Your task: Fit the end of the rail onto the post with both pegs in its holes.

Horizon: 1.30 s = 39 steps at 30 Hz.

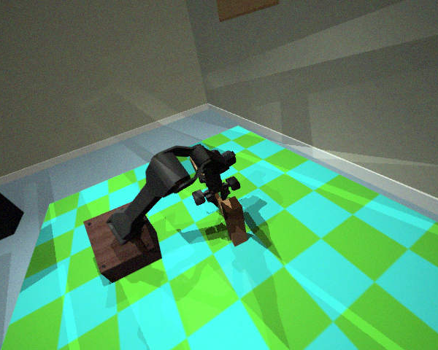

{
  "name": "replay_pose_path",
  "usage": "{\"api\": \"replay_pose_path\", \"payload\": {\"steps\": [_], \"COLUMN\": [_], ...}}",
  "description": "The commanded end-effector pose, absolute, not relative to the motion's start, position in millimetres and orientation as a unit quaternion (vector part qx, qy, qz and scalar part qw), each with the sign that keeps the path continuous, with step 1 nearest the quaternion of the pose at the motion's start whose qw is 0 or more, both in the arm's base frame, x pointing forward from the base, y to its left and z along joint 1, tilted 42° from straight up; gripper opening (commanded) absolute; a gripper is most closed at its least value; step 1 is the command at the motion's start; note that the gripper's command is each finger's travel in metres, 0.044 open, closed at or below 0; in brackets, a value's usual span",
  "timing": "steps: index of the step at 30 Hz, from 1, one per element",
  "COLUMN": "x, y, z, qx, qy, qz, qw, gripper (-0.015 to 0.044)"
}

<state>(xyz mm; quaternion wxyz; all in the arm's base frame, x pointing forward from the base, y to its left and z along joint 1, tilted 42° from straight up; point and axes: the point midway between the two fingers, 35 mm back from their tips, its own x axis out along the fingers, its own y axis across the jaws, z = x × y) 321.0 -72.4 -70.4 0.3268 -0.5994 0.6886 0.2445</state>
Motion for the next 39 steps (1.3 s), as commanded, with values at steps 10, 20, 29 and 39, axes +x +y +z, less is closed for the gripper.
{"api": "replay_pose_path", "payload": {"steps": [10, 20, 29, 39], "x": [321.1, 321.1, 321.7, 322.7], "y": [-72.9, -72.5, -69.0, -65.7], "z": [-70.7, -70.5, -66.9, -63.2], "qx": [-0.601, -0.601, -0.601, -0.601], "qy": [0.688, 0.688, 0.688, 0.688], "qz": [0.245, 0.245, 0.245, 0.245], "qw": [0.324, 0.324, 0.324, 0.325], "gripper": [0.0, 0.0, 0.0, 0.0]}}
